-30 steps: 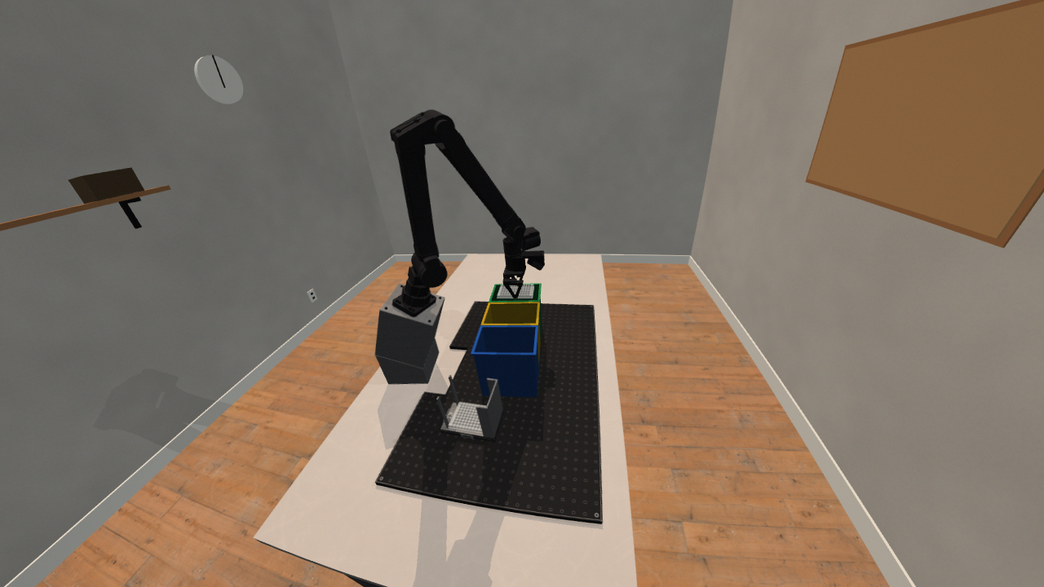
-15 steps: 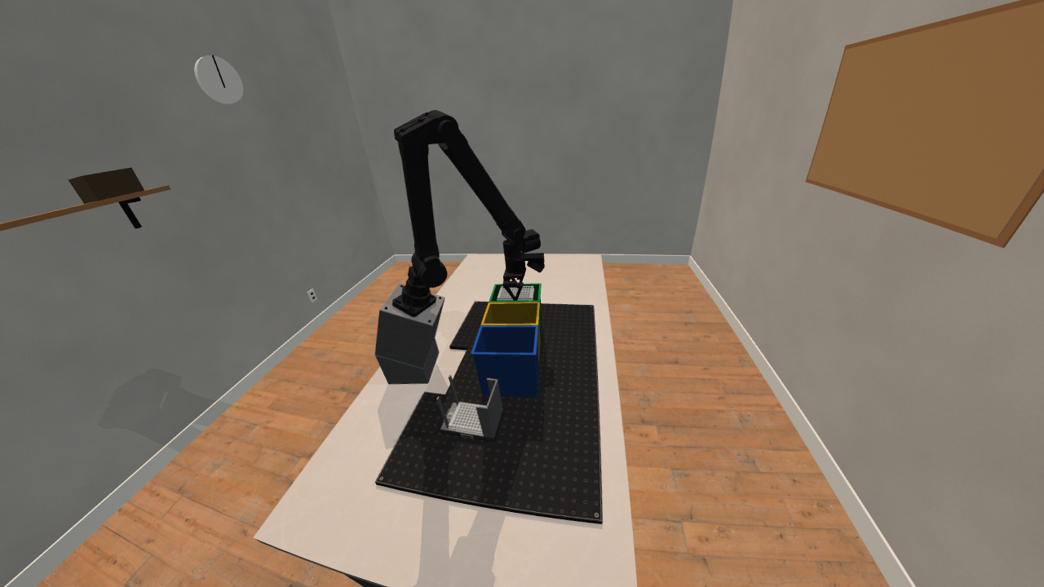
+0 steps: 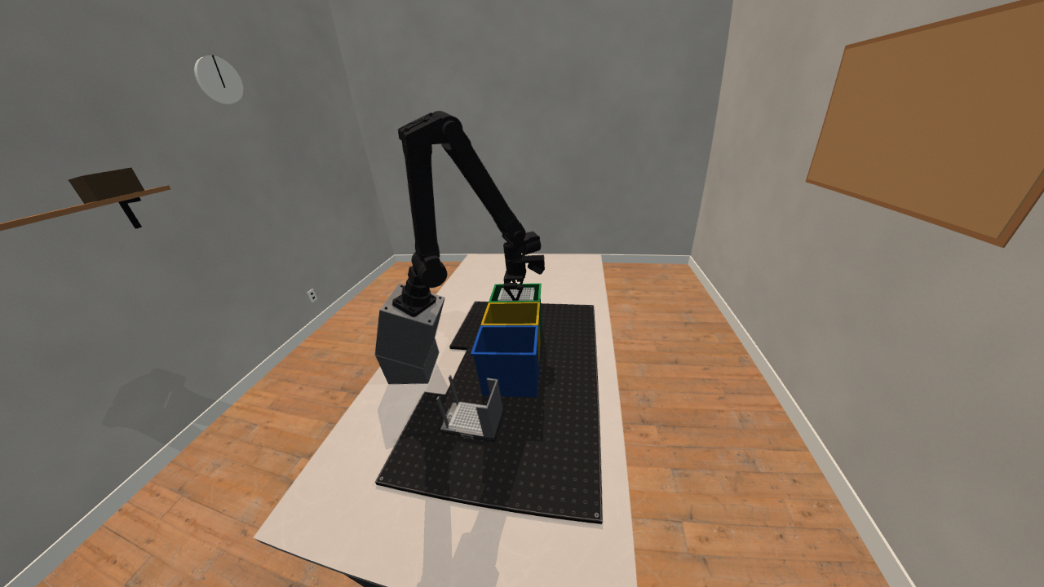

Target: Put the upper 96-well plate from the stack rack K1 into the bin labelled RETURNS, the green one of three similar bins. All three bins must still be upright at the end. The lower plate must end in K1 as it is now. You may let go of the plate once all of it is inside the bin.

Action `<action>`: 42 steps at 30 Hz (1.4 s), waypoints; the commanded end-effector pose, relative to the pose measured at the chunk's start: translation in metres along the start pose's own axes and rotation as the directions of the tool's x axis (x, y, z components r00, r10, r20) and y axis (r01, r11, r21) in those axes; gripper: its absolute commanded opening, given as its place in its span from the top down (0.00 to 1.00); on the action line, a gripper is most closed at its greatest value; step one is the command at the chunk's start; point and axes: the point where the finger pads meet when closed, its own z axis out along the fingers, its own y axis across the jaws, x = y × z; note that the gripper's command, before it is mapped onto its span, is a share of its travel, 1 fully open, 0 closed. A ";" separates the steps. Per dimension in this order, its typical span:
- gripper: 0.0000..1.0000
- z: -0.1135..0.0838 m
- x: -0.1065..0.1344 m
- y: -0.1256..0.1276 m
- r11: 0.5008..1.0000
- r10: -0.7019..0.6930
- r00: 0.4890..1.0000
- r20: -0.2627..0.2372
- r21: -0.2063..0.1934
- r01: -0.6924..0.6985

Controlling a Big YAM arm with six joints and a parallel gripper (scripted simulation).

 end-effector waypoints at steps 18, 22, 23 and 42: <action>1.00 0.011 0.002 -0.004 1.000 -0.013 1.000 -0.018 0.012 0.013; 1.00 0.011 0.001 -0.003 1.000 -0.012 1.000 -0.017 0.012 0.012; 1.00 0.010 0.000 -0.003 1.000 -0.012 1.000 -0.017 0.012 0.012; 1.00 0.009 -0.003 -0.001 1.000 -0.011 1.000 -0.013 0.009 0.011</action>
